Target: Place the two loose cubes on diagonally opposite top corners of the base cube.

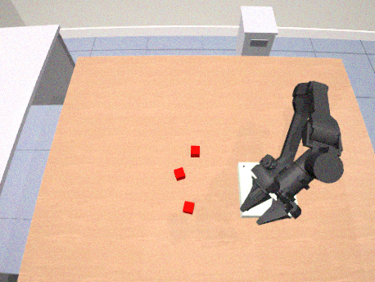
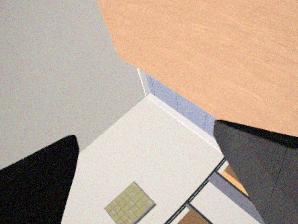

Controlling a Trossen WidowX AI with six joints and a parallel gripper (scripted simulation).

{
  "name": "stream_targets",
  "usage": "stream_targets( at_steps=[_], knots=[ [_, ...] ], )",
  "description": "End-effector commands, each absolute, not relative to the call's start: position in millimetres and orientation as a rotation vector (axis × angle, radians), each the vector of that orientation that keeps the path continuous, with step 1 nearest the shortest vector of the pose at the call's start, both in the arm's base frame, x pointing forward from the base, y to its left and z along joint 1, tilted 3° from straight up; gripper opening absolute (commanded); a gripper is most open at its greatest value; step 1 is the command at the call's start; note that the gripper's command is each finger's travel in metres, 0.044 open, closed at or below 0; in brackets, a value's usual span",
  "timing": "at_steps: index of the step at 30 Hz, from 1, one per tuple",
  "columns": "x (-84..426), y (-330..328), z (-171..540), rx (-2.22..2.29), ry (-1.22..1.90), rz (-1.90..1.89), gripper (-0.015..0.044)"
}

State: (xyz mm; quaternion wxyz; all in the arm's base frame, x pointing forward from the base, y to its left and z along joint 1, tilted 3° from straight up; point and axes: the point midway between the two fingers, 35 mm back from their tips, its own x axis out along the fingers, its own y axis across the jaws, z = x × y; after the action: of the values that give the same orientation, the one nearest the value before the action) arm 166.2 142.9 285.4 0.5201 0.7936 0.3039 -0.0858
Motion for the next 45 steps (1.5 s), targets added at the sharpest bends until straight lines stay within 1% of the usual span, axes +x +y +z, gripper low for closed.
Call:
stream_targets(
  at_steps=[1, 5, 6, 14, 23, 35, 45],
  knots=[
    [166.7, 142.7, 285.2, 1.894, 0.727, -0.206, 0.0374],
    [178.1, 137.9, 280.2, 1.712, 0.693, -0.209, 0.0269],
    [181.5, 136.3, 278.7, 1.657, 0.685, -0.211, 0.0265],
    [208.4, 119.6, 265.5, 1.226, 0.665, -0.235, 0.0265],
    [236.7, 93.3, 248.9, 0.76, 0.719, -0.258, 0.0265],
    [266.9, 46.7, 224.7, 0.193, 0.891, -0.228, 0.0265],
    [281.5, 0.6, 203.7, -0.221, 1.086, -0.11, 0.0265]
  ],
)
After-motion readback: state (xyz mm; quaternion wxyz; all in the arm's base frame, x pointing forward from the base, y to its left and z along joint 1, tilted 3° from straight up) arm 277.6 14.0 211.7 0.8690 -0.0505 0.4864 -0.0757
